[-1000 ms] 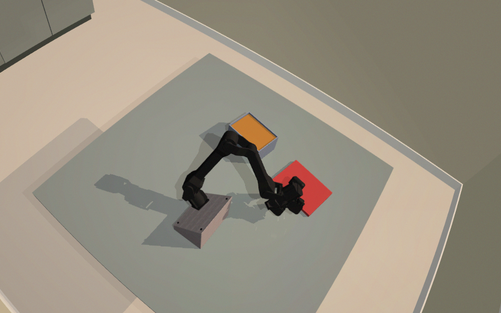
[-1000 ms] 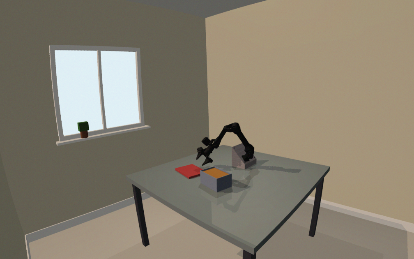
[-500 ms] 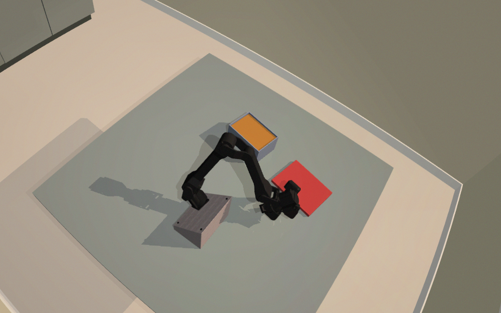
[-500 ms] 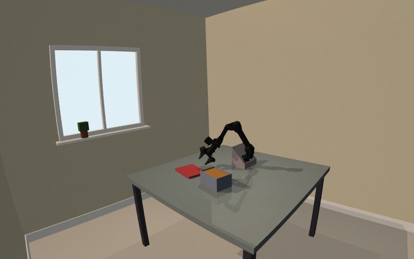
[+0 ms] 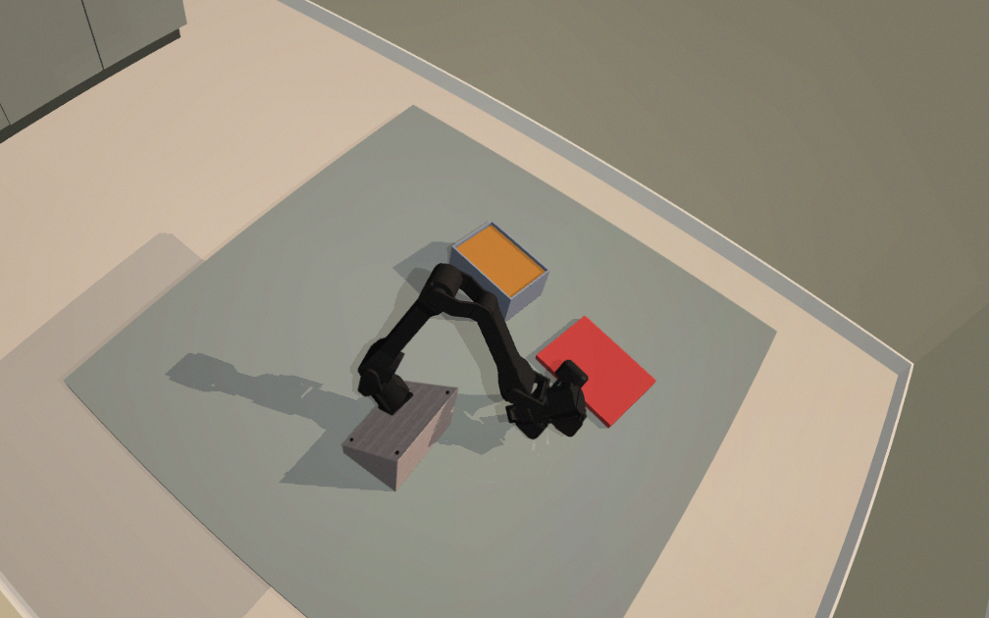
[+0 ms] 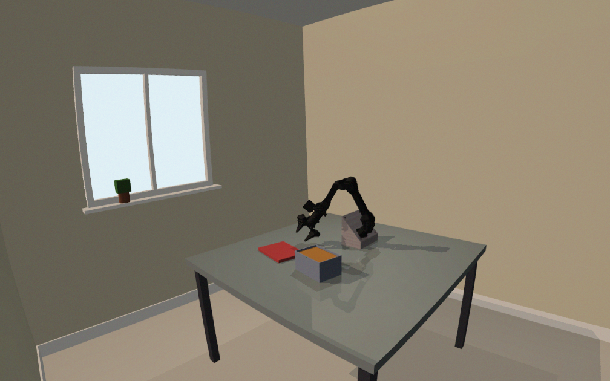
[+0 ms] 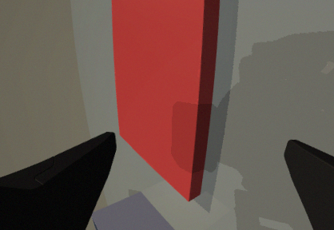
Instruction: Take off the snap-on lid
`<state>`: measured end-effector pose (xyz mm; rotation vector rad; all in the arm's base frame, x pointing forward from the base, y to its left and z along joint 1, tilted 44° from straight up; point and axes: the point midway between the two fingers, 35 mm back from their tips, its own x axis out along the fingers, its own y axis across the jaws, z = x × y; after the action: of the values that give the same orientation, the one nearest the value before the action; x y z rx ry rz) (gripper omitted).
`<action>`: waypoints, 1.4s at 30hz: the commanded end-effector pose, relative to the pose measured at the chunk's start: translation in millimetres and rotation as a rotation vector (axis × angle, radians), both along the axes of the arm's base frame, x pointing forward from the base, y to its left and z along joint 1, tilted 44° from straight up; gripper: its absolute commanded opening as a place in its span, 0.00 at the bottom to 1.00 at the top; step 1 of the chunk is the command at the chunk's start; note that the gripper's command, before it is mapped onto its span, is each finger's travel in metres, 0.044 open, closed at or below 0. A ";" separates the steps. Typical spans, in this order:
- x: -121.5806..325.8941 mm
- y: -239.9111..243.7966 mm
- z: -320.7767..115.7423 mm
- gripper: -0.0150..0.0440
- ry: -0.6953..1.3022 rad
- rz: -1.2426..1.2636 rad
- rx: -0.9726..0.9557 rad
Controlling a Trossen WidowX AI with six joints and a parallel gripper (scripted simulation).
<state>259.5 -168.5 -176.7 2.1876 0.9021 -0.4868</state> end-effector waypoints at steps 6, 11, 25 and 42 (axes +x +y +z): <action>-1.5 -16.1 14.5 1.00 -0.012 0.001 -0.013; -4.0 -22.6 21.8 1.00 -0.011 0.001 -0.013; -11.2 -40.7 42.0 1.00 -0.010 0.001 -0.014; -16.4 -47.6 52.5 1.00 -0.009 0.001 -0.014</action>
<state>244.1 -218.1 -123.0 2.1754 0.8901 -0.4772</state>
